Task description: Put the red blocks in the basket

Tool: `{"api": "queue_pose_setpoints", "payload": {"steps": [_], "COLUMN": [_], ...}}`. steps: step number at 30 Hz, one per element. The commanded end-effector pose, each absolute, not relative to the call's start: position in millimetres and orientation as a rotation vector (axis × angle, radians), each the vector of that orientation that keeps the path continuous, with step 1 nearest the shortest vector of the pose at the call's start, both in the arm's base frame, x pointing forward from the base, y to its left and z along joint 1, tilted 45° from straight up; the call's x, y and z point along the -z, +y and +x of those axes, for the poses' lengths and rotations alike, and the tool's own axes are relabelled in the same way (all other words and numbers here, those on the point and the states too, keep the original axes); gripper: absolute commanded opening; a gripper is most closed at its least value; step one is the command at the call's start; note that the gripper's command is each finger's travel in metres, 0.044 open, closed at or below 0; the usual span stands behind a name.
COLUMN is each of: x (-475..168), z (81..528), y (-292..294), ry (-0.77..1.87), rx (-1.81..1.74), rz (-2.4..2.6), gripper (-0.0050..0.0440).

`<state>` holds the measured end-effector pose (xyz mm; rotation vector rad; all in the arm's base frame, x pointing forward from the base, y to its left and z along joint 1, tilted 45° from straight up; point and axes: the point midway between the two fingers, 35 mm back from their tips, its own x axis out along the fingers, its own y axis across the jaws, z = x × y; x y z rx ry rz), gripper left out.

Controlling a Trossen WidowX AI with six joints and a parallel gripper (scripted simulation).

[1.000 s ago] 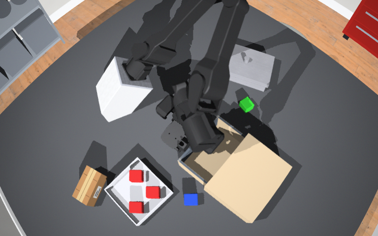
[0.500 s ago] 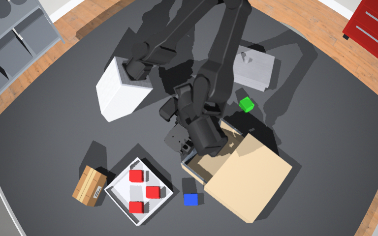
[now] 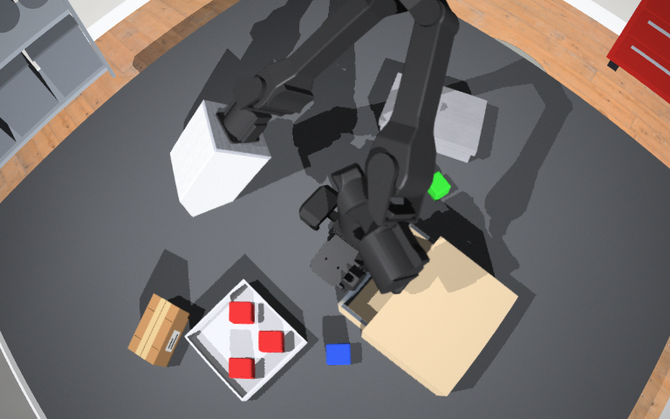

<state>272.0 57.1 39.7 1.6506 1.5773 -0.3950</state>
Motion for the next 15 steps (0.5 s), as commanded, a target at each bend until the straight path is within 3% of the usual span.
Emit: {"api": "queue_pose_setpoints", "payload": {"steps": [1,4,9,15], "x": [-42.8,-43.4,-44.5,-45.0], "z": [282.5,284.2,289.0,290.8], "y": [59.3,59.5,60.5,60.8], "ry": [1.579,1.579,1.272,1.257], "rx": [0.392,0.392,0.216,0.208], "rz": [1.650,1.650,1.871,1.881], "gripper": [0.0000,0.0000,0.0000,0.0000]}}
